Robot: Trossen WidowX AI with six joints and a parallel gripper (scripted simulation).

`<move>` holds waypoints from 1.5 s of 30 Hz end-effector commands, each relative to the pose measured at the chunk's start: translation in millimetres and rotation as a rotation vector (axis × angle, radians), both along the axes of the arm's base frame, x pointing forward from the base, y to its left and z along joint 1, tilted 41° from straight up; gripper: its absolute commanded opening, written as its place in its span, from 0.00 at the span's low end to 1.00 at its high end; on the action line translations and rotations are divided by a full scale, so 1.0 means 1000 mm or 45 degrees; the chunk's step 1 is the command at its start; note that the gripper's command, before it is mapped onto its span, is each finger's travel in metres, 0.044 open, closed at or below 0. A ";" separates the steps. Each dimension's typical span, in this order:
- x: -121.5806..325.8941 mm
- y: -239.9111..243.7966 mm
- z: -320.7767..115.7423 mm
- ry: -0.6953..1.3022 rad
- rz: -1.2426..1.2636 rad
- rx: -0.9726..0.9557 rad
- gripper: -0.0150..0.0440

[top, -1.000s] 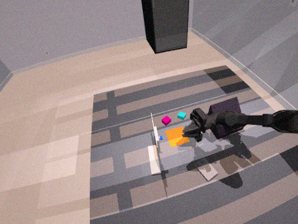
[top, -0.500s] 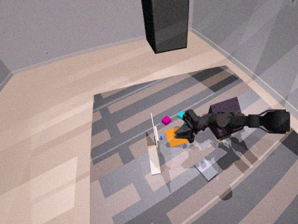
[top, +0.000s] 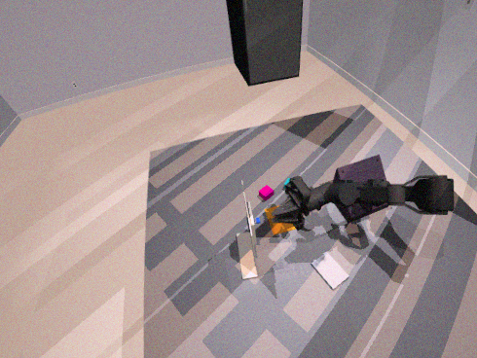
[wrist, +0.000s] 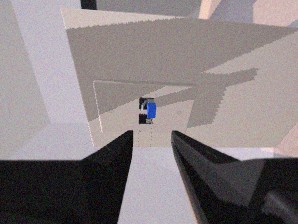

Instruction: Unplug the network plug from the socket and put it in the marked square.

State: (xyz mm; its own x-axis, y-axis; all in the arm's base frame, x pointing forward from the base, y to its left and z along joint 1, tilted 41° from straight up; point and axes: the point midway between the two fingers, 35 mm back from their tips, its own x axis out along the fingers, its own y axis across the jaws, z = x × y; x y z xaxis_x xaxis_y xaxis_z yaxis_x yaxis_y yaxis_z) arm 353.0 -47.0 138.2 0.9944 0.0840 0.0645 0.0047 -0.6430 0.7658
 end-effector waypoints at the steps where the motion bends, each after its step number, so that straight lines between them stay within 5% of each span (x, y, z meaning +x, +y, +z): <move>1: 0.008 -0.001 0.000 -0.005 -0.004 0.001 0.52; 28: 0.046 -0.005 -0.004 -0.017 -0.007 0.026 0.52; 30: 0.046 -0.005 -0.004 -0.017 -0.007 0.026 0.43; 45: 0.046 -0.005 -0.004 -0.017 -0.007 0.026 0.26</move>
